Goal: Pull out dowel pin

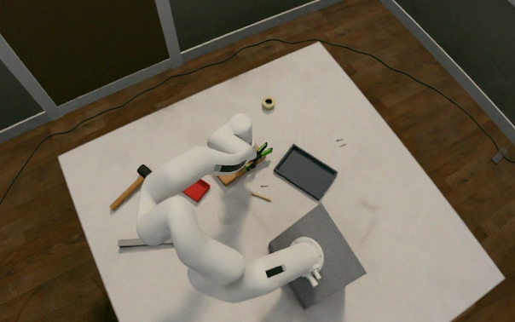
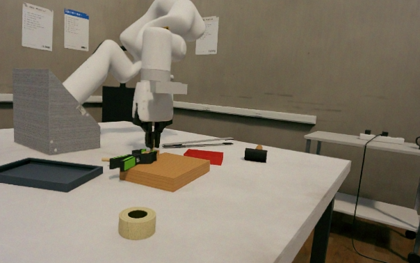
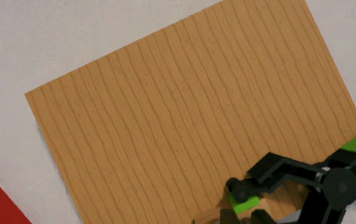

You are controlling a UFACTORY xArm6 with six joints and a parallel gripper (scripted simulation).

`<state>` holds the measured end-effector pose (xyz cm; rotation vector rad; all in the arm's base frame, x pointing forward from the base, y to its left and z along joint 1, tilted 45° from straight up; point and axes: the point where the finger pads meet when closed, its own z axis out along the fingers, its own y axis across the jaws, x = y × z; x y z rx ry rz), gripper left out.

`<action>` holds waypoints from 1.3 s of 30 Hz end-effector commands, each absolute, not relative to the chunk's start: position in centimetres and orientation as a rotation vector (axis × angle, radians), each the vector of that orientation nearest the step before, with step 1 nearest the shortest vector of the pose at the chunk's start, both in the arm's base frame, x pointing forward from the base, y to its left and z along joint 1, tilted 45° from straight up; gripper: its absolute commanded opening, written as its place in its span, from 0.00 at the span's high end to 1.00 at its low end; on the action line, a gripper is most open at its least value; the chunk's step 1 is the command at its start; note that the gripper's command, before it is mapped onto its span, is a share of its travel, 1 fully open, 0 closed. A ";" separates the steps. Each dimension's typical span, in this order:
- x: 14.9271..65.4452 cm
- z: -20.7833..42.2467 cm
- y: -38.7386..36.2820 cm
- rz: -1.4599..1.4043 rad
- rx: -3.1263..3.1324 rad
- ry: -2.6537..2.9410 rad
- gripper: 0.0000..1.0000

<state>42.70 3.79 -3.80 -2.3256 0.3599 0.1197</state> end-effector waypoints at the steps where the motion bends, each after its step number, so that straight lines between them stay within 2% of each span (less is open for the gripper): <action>1: 42.8 -3.7 3.7 0.071 -2.337 0.260 1.00; 39: 42.8 -3.7 3.6 -0.279 -2.295 -0.580 1.00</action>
